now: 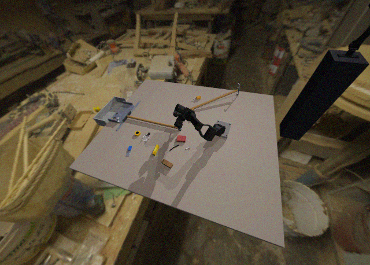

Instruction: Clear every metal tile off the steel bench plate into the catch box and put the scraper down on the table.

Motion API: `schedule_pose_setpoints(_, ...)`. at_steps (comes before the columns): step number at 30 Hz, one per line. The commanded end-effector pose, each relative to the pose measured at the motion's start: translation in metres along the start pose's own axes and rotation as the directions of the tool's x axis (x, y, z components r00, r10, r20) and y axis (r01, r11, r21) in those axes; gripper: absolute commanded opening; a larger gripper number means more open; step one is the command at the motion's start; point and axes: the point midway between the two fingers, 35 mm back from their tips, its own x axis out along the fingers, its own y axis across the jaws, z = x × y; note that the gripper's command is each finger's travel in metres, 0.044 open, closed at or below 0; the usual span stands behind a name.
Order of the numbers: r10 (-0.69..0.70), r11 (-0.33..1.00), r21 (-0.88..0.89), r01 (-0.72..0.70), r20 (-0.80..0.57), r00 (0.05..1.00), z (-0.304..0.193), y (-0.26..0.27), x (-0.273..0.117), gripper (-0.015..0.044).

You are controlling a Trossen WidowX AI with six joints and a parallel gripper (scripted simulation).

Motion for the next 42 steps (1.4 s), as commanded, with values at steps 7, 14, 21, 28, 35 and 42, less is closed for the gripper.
schedule_pose_setpoints(7,0.003,1.000,-0.014,-0.003,0.015,1.000,0.016,0.000,0.008,0.0000)
schedule_pose_setpoints(14,0.003,1.000,-0.015,-0.003,0.015,1.000,0.022,0.001,0.013,0.0000)
schedule_pose_setpoints(21,0.004,1.000,-0.015,-0.003,0.015,1.000,0.030,0.003,0.018,0.0000)
schedule_pose_setpoints(28,0.004,1.000,-0.015,-0.004,0.016,1.000,0.037,0.005,0.024,0.0000)
schedule_pose_setpoints(35,0.005,1.000,-0.015,-0.004,0.016,1.000,0.044,0.006,0.030,0.0000)
schedule_pose_setpoints(42,0.005,1.000,-0.016,-0.005,0.017,1.000,0.049,0.006,0.033,0.0000)
